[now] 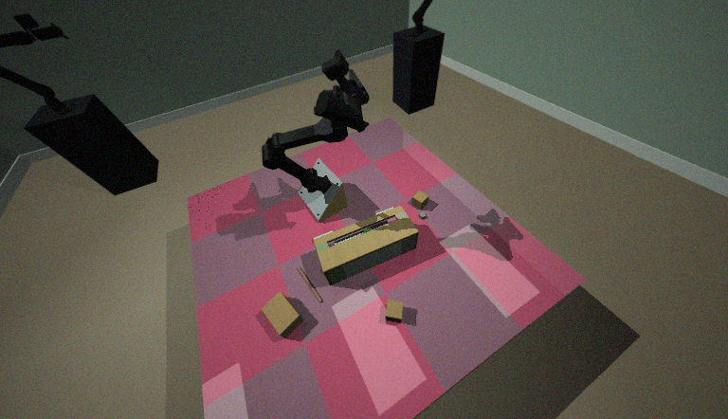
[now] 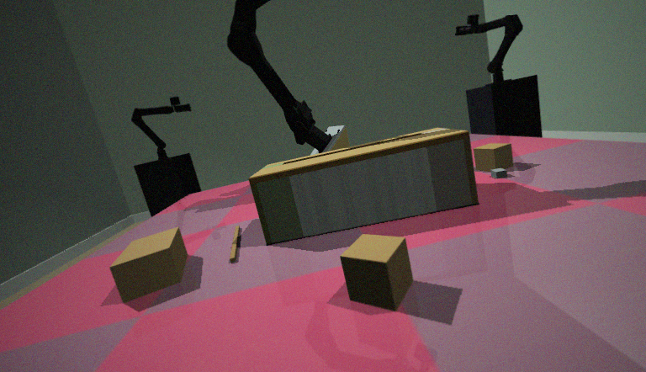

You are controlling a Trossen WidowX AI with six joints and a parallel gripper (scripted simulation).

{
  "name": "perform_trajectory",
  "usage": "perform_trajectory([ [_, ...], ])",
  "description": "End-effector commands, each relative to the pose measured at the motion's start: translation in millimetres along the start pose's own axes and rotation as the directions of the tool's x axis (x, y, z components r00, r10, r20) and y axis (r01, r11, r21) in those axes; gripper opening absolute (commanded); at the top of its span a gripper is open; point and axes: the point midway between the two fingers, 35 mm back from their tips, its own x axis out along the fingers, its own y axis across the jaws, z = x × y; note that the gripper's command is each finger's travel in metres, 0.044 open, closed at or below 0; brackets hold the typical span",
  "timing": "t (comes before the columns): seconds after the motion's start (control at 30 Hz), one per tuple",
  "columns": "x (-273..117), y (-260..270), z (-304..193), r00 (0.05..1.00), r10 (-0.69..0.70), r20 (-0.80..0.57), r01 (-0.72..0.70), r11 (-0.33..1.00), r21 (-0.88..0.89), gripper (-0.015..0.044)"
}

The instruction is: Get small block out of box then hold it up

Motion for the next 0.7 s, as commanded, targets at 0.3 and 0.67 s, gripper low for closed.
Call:
perform_trajectory([
  [0.3,-40.5,60.8,-93.9,0.888,0.049,-0.457,0.235,0.806,0.543,0.04],
  [0.67,-108.4,169.7,-137.5,0.6,0.411,-0.686,0.554,0.406,0.727,0.04],
])
